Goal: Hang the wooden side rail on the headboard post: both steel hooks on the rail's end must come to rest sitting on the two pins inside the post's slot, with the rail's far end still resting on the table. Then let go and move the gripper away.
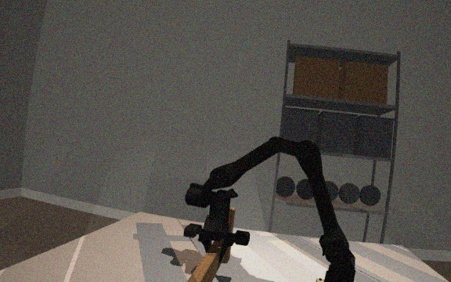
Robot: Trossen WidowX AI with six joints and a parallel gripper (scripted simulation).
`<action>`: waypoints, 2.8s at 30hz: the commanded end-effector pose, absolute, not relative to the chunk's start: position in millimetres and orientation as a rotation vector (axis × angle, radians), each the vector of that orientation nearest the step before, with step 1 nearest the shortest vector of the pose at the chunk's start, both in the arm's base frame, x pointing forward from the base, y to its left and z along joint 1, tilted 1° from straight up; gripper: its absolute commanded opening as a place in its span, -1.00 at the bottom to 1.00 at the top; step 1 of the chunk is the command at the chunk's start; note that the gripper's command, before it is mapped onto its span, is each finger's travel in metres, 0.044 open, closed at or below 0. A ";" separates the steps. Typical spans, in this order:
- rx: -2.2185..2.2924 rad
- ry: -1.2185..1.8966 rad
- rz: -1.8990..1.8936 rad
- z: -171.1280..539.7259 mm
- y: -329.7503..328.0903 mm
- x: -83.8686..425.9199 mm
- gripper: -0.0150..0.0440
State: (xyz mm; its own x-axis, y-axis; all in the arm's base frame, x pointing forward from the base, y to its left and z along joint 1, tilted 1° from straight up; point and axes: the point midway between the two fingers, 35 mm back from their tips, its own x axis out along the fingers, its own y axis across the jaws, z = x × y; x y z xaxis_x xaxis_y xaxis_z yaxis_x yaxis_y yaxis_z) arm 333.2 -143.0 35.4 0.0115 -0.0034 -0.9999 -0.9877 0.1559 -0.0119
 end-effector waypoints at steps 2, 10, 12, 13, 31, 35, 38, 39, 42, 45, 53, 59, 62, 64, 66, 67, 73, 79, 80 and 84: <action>-1.112 1.270 1.078 39.2 -145.0 335.3 -0.49; -1.112 1.270 1.078 39.8 -145.6 335.8 -0.49; -1.112 1.270 1.078 39.9 -145.8 335.9 -0.49; -1.112 1.270 1.078 40.0 -145.9 336.0 -0.49; -1.112 1.270 1.078 40.0 -147.5 335.9 -0.49; -1.112 1.270 1.078 39.5 -147.9 335.5 -0.49; -1.112 1.270 1.078 39.2 -148.2 335.5 -0.49; -1.112 1.270 1.078 39.1 -148.3 335.5 -0.49; -1.112 1.270 1.078 38.8 -148.7 335.7 -0.49; -1.112 1.270 1.078 38.5 -149.1 336.0 -0.49; -1.112 1.270 1.078 38.9 -149.8 336.5 -0.49; -1.112 1.270 1.078 39.5 -150.4 336.4 -0.49; -1.112 1.270 1.078 39.8 -150.6 336.0 -0.49; -1.112 1.270 1.078 40.0 -150.8 335.7 -0.49; -1.112 1.270 1.078 40.3 -151.0 335.5 -0.49; -1.112 1.270 1.078 40.4 -151.1 335.3 -0.49; -1.112 1.271 1.078 40.9 -151.7 335.2 -0.49; -1.112 1.271 1.078 41.4 -152.2 335.5 -0.49; -1.112 1.271 1.078 41.5 -152.2 335.6 -0.49; -1.112 1.271 1.078 41.5 -152.7 335.9 -0.49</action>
State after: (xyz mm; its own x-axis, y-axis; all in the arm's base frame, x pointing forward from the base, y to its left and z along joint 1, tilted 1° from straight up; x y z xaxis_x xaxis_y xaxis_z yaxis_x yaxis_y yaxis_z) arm 333.0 -151.0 36.7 0.0060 -0.0056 -1.0000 -0.9879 0.1547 -0.0068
